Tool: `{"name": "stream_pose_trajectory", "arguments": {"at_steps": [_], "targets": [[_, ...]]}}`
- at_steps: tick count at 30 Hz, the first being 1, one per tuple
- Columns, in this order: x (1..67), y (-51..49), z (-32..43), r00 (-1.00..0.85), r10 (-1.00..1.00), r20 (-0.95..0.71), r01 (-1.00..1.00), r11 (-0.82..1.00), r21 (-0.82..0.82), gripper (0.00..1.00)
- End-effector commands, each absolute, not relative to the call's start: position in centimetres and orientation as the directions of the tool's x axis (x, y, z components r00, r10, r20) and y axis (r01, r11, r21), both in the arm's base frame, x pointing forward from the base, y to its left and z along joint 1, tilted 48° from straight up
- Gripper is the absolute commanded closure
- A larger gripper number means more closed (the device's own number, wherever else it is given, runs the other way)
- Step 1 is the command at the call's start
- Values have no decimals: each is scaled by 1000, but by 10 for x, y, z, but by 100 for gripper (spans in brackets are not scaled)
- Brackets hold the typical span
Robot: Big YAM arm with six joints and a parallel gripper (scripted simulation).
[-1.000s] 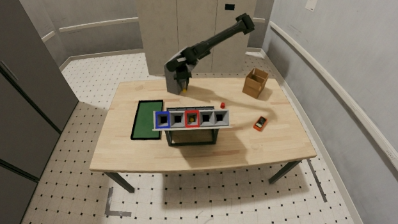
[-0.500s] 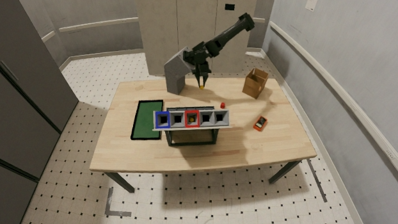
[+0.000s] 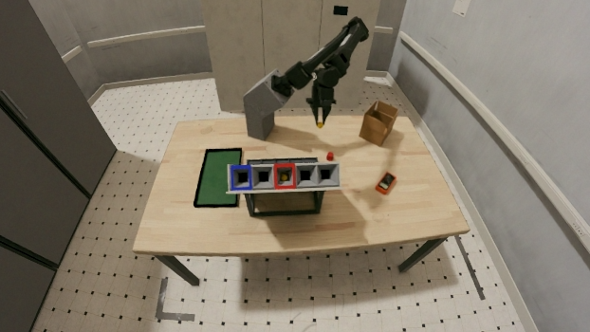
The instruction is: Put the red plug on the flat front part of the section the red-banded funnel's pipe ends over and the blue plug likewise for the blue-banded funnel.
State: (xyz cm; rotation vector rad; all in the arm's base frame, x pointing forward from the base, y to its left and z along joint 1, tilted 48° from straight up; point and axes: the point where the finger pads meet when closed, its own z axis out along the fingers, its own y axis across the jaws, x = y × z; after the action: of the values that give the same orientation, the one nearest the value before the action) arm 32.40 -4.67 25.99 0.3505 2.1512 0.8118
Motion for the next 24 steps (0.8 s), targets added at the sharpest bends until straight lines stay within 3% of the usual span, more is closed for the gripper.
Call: {"name": "stream_pose_trajectory", "arguments": {"at_steps": [1,12,24], "targets": [[332,-50,279,-631,514,-581,-4,747,665,100],[333,-49,280,-630,513,-583,-5,748,664,100],[432,-81,315,-639,513,-573,2,746,666,100]]}}
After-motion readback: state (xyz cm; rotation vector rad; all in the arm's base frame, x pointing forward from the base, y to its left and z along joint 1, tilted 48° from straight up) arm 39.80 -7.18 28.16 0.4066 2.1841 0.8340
